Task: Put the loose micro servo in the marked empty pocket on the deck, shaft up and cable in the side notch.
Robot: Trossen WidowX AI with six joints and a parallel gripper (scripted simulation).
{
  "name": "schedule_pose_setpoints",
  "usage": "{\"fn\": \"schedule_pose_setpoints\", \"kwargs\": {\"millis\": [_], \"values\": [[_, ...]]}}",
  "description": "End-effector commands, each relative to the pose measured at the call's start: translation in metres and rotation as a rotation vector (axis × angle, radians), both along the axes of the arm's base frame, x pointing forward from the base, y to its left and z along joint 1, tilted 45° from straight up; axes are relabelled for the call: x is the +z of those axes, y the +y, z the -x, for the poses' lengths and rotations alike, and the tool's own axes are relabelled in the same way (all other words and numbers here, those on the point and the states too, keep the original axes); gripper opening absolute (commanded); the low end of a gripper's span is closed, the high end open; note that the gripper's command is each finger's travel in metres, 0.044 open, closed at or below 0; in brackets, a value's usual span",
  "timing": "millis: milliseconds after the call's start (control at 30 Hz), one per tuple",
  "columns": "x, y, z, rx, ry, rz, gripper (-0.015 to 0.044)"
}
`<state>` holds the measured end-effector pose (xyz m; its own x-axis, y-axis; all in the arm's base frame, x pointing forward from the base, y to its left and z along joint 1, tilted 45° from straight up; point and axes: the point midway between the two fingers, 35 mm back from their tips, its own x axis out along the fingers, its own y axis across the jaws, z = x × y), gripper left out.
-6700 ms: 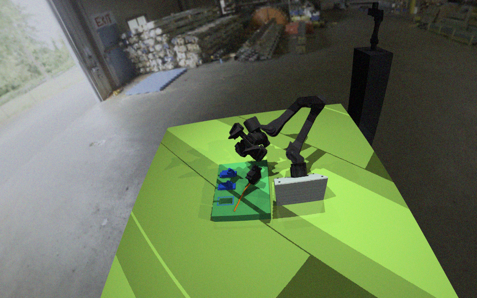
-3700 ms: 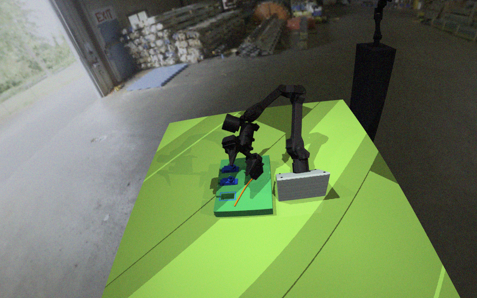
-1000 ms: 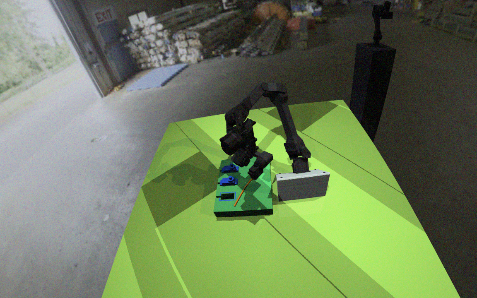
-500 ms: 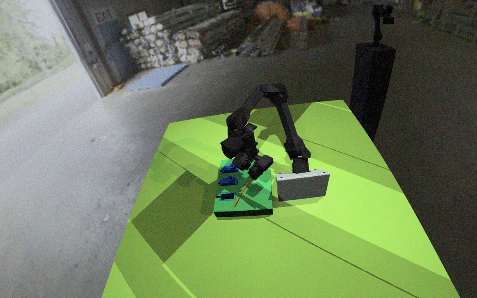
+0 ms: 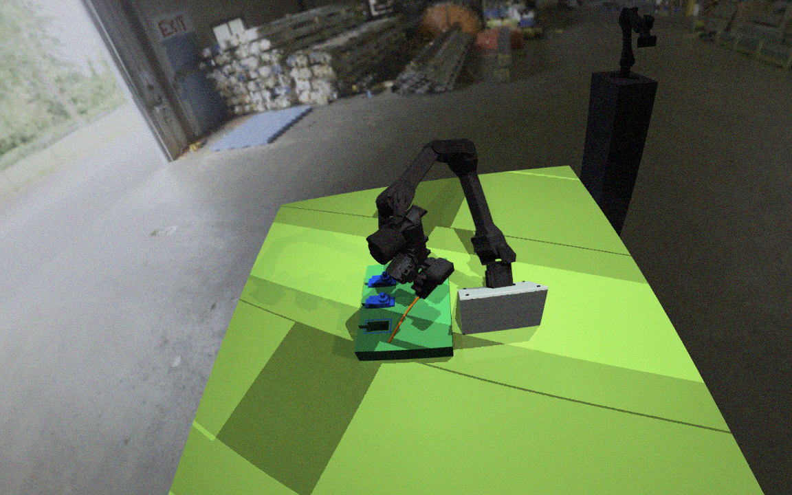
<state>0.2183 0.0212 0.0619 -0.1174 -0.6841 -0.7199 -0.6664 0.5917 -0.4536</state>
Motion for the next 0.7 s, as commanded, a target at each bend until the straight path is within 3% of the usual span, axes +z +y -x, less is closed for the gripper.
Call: {"fn": "schedule_pose_setpoints", "kwargs": {"millis": [0, 133, 667], "values": [[0.0, 0.0, 0.0, 0.003, 0.0, 0.001, 0.0085], [0.004, 0.004, -0.001, 0.003, 0.0, 0.0, 0.0], [0.024, 0.017, -0.008, 0.003, 0.001, 0.0, 0.0]]}}
